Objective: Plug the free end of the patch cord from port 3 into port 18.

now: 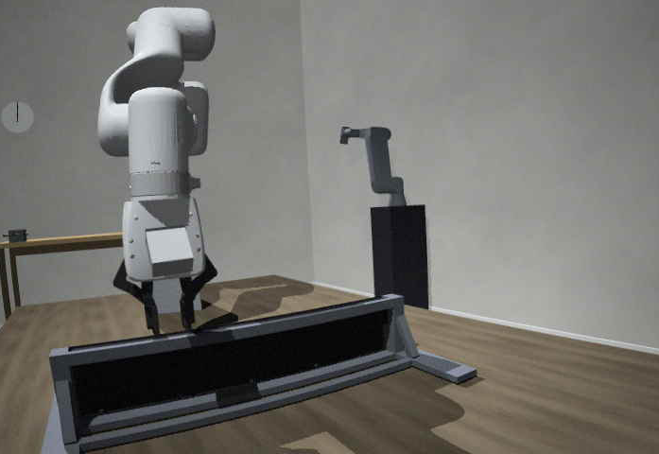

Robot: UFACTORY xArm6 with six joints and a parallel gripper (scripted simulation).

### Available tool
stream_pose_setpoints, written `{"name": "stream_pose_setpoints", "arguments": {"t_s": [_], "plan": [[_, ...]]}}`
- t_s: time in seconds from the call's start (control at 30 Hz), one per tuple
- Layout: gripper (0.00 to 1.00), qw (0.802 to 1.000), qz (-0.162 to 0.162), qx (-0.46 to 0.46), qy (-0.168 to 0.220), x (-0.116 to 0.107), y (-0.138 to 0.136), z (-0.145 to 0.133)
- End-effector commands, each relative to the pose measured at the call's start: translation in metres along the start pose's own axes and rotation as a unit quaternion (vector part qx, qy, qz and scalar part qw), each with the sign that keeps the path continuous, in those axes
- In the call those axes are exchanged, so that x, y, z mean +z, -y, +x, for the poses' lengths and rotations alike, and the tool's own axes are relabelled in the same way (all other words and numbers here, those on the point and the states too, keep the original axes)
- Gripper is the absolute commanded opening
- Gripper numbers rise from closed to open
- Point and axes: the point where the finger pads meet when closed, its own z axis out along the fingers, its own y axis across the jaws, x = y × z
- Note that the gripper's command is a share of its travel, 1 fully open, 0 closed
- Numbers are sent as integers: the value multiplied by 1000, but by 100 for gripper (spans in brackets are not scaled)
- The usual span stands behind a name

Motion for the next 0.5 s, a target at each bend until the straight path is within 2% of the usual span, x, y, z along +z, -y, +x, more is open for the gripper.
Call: {"name": "stream_pose_setpoints", "arguments": {"t_s": [0.0, 0.47], "plan": [[38, 1000, 0, 0, -2, -17, 0, 1], [38, 1000, 0, 0, -2, -52, 0, 0]]}}
